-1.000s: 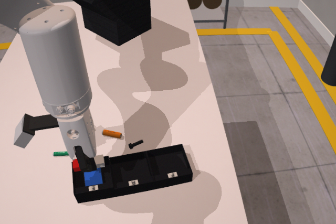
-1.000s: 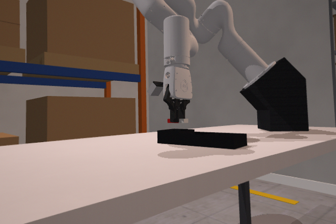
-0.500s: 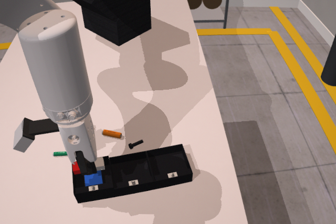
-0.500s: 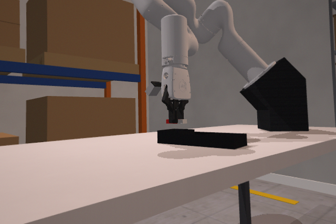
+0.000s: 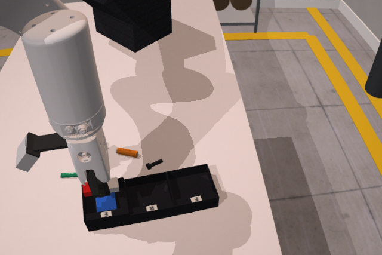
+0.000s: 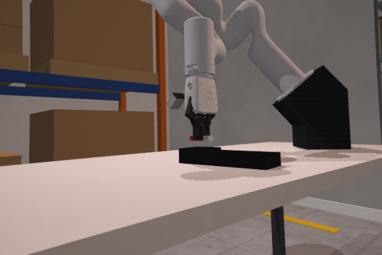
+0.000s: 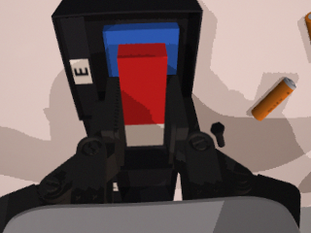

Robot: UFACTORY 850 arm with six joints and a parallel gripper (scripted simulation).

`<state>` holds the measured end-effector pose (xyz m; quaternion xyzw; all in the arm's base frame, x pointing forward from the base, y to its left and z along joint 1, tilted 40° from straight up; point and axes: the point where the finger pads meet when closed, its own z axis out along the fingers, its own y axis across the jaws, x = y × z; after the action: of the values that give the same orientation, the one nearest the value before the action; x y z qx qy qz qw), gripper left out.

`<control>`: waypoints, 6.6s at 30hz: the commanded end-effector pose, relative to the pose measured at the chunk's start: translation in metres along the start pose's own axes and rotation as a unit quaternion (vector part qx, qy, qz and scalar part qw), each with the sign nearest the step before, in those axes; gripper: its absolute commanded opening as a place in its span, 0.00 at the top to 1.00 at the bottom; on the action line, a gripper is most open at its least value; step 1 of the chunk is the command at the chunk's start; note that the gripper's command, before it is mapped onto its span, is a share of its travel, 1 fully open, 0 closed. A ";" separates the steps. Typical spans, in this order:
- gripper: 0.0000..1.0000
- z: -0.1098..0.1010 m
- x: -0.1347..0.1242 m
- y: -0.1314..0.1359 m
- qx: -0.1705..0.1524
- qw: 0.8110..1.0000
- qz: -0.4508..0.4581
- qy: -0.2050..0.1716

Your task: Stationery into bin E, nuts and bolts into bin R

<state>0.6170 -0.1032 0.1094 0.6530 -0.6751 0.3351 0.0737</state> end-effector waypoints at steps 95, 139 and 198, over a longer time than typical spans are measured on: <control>0.71 -0.005 -0.040 0.029 0.001 0.993 -0.116 0.000; 0.71 -0.013 -0.110 0.080 0.001 0.984 -0.179 0.000; 0.71 0.060 -0.110 0.080 0.001 0.984 -0.179 0.000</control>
<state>0.5772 -0.0509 -0.0246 0.7635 -0.5472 0.3165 0.1326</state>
